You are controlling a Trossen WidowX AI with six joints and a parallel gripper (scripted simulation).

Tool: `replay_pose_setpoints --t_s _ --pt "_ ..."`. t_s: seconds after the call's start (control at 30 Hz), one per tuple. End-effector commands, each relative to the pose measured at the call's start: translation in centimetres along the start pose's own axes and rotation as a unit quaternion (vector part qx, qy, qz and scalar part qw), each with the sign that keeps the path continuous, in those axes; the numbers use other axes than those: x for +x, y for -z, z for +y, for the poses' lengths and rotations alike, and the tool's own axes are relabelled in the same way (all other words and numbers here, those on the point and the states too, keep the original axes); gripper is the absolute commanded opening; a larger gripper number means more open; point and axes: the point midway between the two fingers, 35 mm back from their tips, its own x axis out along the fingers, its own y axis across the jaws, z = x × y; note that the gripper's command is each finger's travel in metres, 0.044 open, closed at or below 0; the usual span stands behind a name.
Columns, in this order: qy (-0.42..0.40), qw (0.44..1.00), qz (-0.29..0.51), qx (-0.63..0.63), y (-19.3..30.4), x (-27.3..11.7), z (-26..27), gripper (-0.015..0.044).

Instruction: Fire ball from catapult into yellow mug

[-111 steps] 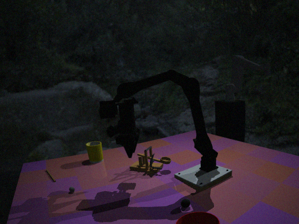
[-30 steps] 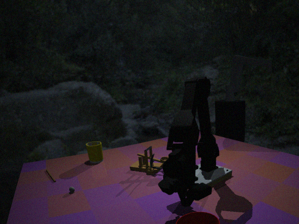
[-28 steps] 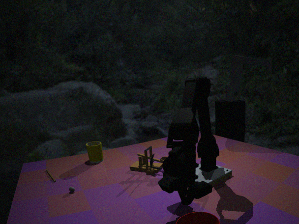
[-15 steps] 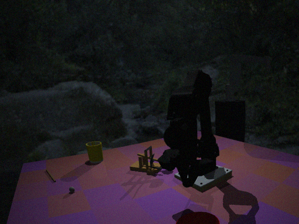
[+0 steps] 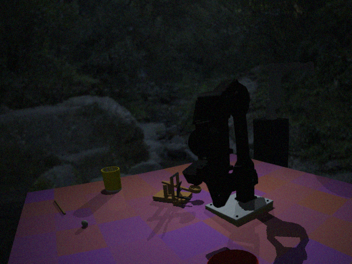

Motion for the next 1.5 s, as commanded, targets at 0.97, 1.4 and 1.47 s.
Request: replay_pose_setpoints --t_s 0.97,1.4,1.47 --pt "0.016 0.982 0.058 0.179 -2.2 1.7 -14.9 0.0" --pt "0.009 0.967 0.086 0.238 -0.7 2.3 -20.2 0.0" --pt "0.007 0.965 0.09 0.246 -0.4 2.4 -20.9 0.0"
